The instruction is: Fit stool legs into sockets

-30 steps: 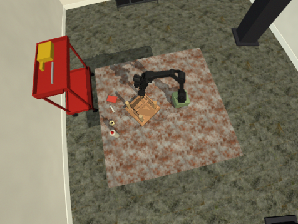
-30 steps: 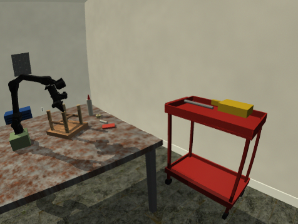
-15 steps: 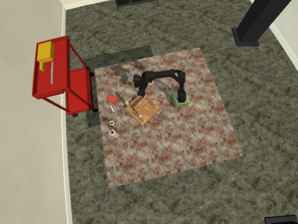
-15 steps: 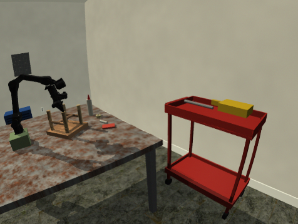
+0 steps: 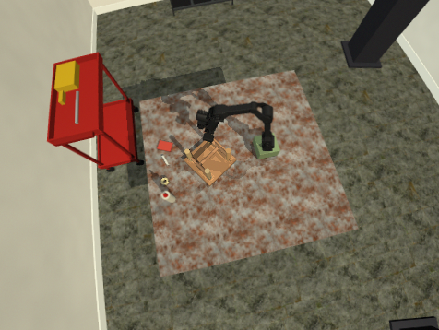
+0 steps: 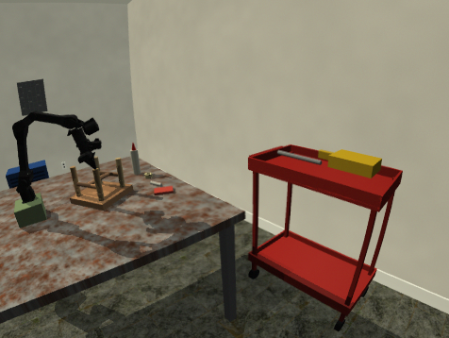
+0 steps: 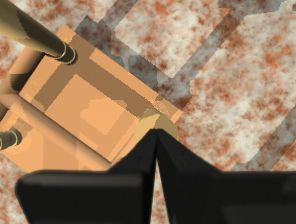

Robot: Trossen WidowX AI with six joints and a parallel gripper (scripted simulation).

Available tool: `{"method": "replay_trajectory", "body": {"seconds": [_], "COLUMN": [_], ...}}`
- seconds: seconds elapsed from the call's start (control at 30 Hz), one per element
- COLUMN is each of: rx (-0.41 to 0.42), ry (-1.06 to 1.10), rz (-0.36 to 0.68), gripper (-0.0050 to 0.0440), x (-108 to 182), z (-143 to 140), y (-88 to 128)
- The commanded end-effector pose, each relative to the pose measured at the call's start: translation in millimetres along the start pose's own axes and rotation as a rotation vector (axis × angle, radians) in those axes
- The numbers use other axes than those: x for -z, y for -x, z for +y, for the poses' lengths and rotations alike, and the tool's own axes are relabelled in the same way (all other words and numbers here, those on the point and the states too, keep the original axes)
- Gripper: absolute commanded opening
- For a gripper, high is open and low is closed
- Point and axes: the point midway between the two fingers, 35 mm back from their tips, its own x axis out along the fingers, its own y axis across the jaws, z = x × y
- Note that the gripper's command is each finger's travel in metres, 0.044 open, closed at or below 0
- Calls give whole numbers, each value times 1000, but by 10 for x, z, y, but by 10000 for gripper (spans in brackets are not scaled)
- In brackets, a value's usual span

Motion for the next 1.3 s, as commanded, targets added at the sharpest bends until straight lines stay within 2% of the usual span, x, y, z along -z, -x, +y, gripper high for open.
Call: {"method": "replay_trajectory", "body": {"seconds": [0.0,1.07,1.1,1.27], "rx": [1,0,-3,-43], "ry": [4,0,11,138], "rz": [41,0,8,22], "gripper": [0,0,0,0], "x": [41,-92,-57,337], "z": [3,0,29,475], "y": [-131,283,252,486]}}
